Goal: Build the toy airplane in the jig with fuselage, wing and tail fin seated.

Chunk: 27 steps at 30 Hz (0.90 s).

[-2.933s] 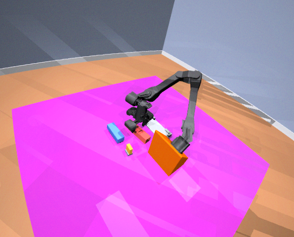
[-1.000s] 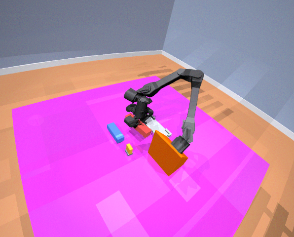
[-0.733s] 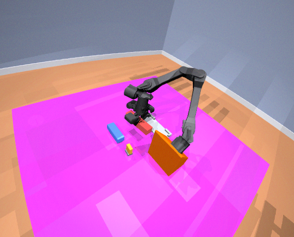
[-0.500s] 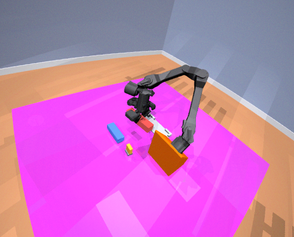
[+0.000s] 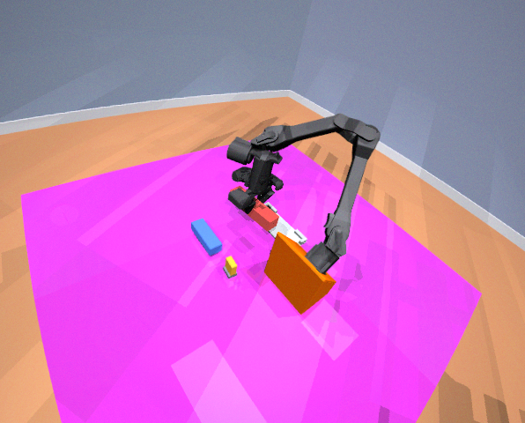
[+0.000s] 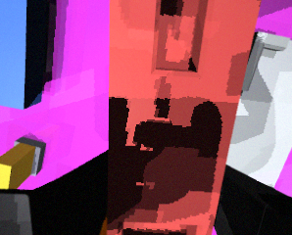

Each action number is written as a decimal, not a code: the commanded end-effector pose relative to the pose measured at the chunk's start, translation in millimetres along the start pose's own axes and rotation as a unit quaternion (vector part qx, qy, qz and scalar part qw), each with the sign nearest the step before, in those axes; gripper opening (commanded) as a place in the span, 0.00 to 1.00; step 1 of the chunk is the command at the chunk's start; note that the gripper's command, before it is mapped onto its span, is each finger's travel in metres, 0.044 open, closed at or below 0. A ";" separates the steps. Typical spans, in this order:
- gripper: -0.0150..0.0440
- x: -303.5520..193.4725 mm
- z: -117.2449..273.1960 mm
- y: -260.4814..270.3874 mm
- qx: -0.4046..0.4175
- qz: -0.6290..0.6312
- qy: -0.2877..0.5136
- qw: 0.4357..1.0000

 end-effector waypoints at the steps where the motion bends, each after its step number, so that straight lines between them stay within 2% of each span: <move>1: 0.25 -2.8 -5.2 -10.6 0.003 -0.004 0.000 1.000; 27: 0.25 -33.0 -40.7 -77.6 0.006 -0.037 -0.003 0.999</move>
Point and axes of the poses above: the point midway between the two fingers, 35 mm back from their tips, its own z axis back along the fingers, its own y axis across the jaws, x = y × z, the point moved 1 cm from there along z, back along the fingers, and after that the axes turned 11 degrees about z, right-handed, at the moved point
